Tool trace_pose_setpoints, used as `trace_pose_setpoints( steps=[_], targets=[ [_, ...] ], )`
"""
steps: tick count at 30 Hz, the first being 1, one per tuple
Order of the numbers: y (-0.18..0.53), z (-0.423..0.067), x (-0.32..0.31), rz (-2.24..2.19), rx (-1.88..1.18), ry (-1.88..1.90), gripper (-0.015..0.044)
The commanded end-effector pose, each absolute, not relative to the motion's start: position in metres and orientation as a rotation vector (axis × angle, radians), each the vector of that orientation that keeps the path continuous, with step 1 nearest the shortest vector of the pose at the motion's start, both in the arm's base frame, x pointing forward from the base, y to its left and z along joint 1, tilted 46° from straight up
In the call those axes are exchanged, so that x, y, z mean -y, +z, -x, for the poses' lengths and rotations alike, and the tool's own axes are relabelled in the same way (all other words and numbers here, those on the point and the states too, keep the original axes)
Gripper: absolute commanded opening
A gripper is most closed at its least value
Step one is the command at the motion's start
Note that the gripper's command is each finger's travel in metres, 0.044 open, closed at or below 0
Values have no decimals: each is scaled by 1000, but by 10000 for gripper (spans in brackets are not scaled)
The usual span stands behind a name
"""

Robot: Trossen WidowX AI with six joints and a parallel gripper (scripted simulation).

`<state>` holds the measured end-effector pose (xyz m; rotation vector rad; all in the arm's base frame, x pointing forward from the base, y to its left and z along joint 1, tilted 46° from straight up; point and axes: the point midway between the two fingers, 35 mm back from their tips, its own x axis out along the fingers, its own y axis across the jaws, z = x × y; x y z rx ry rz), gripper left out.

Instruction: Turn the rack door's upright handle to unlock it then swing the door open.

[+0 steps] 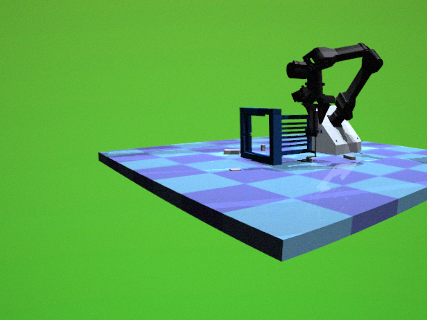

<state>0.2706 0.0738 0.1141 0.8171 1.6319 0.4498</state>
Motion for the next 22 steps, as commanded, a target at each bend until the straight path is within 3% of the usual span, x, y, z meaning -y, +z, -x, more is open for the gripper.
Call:
trace_pose_setpoints(
  steps=[1, 22],
  targets=[
    [118, -272, -69, -810, -1630, 449, 293],
    [138, -275, -47, -807, -1630, 447, 293]
  ],
)
